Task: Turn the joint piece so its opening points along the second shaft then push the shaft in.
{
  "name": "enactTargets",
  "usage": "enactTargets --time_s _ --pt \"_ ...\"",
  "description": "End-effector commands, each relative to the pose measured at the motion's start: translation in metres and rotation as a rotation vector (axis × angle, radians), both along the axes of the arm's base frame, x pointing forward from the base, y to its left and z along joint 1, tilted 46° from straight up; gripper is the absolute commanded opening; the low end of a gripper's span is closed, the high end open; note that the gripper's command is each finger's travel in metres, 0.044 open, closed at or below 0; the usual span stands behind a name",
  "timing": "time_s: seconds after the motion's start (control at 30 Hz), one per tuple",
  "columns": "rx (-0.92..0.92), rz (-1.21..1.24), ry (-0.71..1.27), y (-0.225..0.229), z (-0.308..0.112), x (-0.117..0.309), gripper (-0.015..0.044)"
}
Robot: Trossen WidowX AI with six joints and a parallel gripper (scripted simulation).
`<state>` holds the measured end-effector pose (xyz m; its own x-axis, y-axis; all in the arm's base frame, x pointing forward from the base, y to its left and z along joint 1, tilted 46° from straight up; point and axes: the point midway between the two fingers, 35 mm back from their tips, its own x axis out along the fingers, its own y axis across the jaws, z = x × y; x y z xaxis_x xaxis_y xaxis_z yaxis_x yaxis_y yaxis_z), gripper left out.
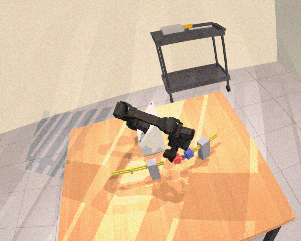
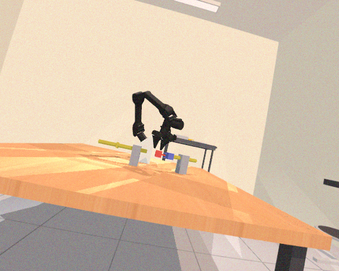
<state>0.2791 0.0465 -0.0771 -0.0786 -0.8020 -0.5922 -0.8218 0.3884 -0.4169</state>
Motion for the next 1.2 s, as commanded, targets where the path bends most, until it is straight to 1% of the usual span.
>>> enactTargets --time_s 0.0,0.87,0.97,1.17 --pt "0.015 -0.077 -0.113 0.011 0.010 0.003 0.0440" --pt "0.059 -0.649 -0.775 0.061 0.071 0.000 0.0440" --pt "0.061 -0.683 -0.809 0.063 0.074 -0.001 0.0440" --pt "0.056 -0.673 -0.801 0.062 0.073 0.000 0.0440"
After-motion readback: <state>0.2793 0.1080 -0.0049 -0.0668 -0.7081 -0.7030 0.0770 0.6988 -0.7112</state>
